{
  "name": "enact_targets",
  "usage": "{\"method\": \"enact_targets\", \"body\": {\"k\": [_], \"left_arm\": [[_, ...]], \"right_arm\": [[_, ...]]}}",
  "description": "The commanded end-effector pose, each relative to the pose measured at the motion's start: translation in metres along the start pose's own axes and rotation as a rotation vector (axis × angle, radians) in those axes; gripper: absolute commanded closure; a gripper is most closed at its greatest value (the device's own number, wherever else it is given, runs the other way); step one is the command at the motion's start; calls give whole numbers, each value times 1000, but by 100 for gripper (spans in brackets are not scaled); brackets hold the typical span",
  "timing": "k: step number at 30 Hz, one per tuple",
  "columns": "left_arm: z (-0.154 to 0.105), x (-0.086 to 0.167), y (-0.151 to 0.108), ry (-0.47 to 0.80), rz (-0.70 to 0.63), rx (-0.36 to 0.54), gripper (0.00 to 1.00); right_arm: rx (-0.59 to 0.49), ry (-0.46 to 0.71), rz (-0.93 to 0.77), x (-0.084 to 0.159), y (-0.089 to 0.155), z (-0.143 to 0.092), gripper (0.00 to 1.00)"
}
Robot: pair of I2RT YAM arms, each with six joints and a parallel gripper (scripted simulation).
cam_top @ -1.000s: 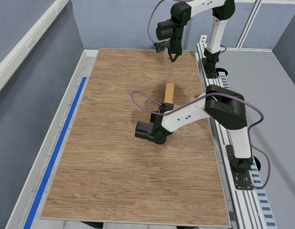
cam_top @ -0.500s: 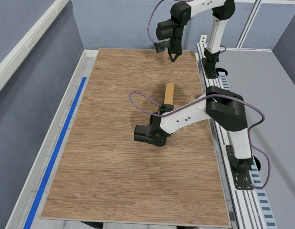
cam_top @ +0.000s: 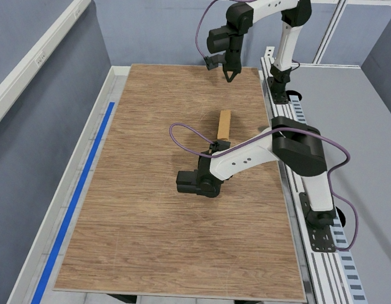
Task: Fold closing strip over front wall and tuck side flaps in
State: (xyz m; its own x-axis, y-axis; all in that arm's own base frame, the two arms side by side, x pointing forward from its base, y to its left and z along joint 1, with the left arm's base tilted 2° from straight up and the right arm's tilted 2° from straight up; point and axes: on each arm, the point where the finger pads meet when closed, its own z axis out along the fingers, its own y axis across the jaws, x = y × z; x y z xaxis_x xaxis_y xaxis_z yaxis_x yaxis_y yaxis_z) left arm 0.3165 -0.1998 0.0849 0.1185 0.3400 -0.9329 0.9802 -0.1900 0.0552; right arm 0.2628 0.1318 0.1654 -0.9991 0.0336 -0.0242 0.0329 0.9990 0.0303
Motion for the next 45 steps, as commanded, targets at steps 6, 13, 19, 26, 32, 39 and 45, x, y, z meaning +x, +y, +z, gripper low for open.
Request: {"method": "enact_targets", "body": {"k": [6, 13, 19, 26, 32, 39, 45], "left_arm": [[-5, 5, -3, 4, -16, 22, 20], [-12, 5, -3, 3, -17, 23, 20], [-17, 5, -4, 3, -17, 23, 20], [-23, 5, -4, 3, -18, 23, 20], [-29, 5, -5, 2, -18, 24, 20], [-34, 5, -5, 2, -19, 23, 20], [-46, -14, -5, 9, 16, 12, 20]], "right_arm": [[-8, -13, -6, -1, 0, -4, 99], [-8, -13, -6, -1, 0, -4, 99], [-8, -13, -6, -1, 0, -4, 99], [-8, -13, -6, -1, 0, -4, 99], [-8, -13, -6, -1, 0, -4, 99], [-8, -13, -6, -1, 0, -4, 99], [-8, -13, -6, -1, 0, -4, 99]]}}
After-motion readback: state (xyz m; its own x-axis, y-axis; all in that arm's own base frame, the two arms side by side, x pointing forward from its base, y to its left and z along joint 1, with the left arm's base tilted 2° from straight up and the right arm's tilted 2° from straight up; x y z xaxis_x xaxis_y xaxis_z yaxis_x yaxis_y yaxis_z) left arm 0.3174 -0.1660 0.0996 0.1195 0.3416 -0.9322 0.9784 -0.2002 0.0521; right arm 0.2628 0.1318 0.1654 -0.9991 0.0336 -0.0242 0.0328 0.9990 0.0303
